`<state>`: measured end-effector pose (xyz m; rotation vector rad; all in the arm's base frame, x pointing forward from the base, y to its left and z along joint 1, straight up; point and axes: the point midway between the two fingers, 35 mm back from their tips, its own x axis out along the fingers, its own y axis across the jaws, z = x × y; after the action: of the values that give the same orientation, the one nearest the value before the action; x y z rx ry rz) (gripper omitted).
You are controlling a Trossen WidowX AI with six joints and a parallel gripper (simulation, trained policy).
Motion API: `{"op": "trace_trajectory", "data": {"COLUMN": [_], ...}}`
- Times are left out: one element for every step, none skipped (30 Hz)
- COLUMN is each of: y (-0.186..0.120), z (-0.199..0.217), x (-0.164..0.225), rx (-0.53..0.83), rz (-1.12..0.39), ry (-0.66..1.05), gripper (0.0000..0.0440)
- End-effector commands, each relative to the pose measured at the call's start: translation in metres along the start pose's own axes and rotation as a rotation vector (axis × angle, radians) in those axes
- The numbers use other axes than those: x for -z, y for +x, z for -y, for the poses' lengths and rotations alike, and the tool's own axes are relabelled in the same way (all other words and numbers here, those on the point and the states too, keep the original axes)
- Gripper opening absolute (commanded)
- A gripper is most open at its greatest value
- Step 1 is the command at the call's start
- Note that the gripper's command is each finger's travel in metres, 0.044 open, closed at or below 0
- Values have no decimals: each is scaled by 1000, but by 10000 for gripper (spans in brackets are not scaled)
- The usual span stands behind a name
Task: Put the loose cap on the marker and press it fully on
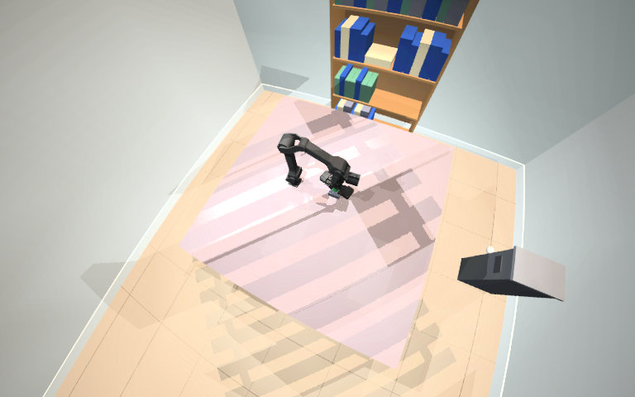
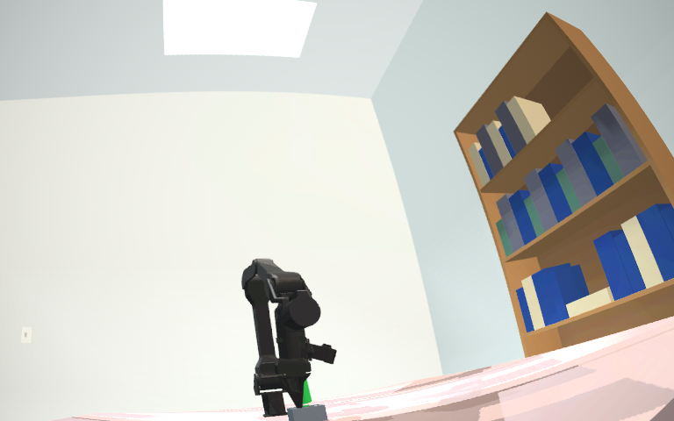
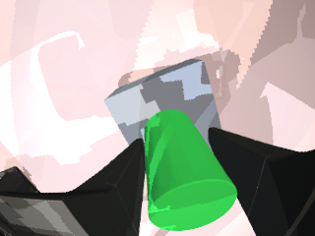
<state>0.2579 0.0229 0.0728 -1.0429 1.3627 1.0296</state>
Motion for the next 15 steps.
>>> {"op": "trace_trajectory", "data": {"y": [1,0,0,-1,-2,-3,-5,-6,-8,-11,-13,-15,-19,-23,-27], "z": [-3,-4,-5,-5,-5,-4,-3,-2,-2,-1,0,0,1,2,2], "x": [2,2,2,2,1,1,0,0,-1,-2,-2,-3,-3,-3,-4], "rx": [-5,-4,-1,3,9,17,27,37,46,55,62,69,76,83,89], "rz": [-2,-1,2,4,8,11,16,20,25,29,33,36,39,43,45], "ry": [-3,-5,-7,-8,-10,-12,-12,-12,-12,-12,-12,-12,-13,-14,-15], "gripper": [287,314,340,366,392,417,440,440,440,440,440,440,440,440,440]}}
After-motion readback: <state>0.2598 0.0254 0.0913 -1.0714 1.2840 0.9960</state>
